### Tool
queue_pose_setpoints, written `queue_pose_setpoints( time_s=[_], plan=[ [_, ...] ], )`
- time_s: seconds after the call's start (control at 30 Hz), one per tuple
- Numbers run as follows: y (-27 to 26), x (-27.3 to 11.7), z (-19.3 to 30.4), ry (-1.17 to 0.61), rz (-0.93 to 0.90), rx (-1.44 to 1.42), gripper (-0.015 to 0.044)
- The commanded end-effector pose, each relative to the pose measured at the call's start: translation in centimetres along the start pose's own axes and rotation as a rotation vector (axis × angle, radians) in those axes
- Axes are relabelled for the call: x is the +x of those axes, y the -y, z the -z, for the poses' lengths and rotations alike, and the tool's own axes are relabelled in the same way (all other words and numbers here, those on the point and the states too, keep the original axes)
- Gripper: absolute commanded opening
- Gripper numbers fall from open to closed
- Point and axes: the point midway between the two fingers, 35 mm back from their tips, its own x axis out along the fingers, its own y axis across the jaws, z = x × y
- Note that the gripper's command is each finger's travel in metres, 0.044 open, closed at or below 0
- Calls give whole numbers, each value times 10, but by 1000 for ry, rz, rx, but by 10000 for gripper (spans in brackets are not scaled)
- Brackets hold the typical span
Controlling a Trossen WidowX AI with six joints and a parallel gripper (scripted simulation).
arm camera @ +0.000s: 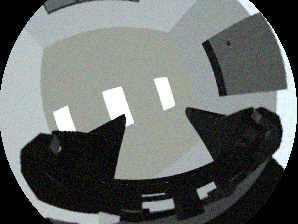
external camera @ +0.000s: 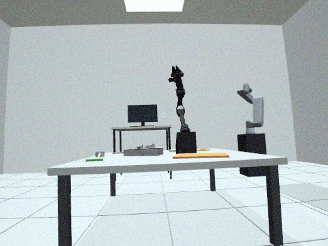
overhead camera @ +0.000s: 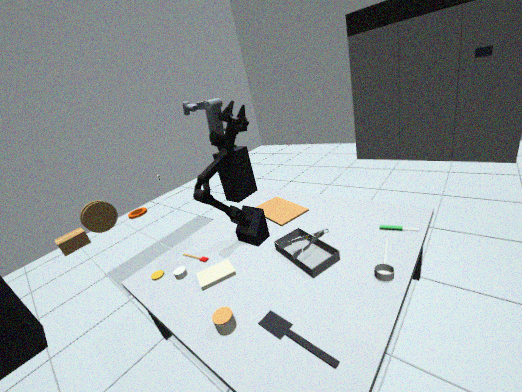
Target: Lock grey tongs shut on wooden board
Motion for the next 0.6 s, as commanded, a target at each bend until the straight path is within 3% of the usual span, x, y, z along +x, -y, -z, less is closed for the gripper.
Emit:
queue_pose_setpoints(
  time_s=[0.0,0.33,0.57],
  plan=[
    [17,5,-29,69,64,-99,440],
    [52,6,-117,234,254,-333,440],
    [91,-21,-223,411,590,-704,440]
  ],
)
